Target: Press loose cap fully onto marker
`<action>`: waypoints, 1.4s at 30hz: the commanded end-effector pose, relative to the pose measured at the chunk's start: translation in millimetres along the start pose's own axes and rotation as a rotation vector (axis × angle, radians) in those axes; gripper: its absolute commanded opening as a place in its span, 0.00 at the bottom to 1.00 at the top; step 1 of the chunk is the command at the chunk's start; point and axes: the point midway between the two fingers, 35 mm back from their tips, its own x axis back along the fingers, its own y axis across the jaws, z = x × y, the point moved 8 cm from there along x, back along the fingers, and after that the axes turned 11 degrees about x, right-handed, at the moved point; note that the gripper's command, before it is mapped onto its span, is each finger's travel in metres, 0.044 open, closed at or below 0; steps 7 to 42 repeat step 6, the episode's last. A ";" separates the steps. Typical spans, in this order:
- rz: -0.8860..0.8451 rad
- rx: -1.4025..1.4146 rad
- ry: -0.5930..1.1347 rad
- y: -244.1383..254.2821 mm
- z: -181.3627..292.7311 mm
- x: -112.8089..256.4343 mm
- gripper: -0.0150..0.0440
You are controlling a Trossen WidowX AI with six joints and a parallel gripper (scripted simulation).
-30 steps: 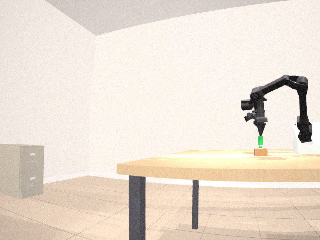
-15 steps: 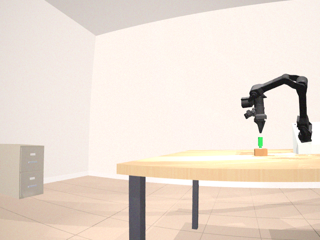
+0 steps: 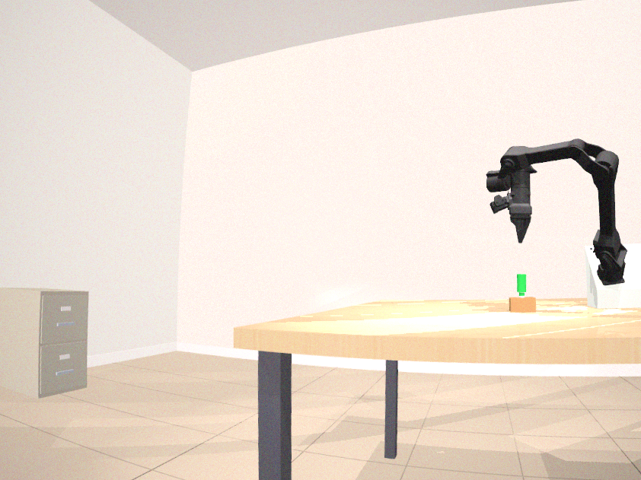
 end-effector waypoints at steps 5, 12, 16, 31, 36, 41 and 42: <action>0.002 0.001 0.002 -0.5 0.3 1.0 0.88; 0.002 0.001 0.002 -0.5 0.3 1.0 0.92; 0.002 0.001 0.002 -0.5 0.3 1.0 0.92; 0.002 0.001 0.002 -0.5 0.3 1.0 0.92; 0.002 0.001 0.002 -0.5 0.3 1.0 0.92; 0.002 0.001 0.002 -0.5 0.3 1.0 0.92; 0.002 0.001 0.002 -0.5 0.3 1.0 0.92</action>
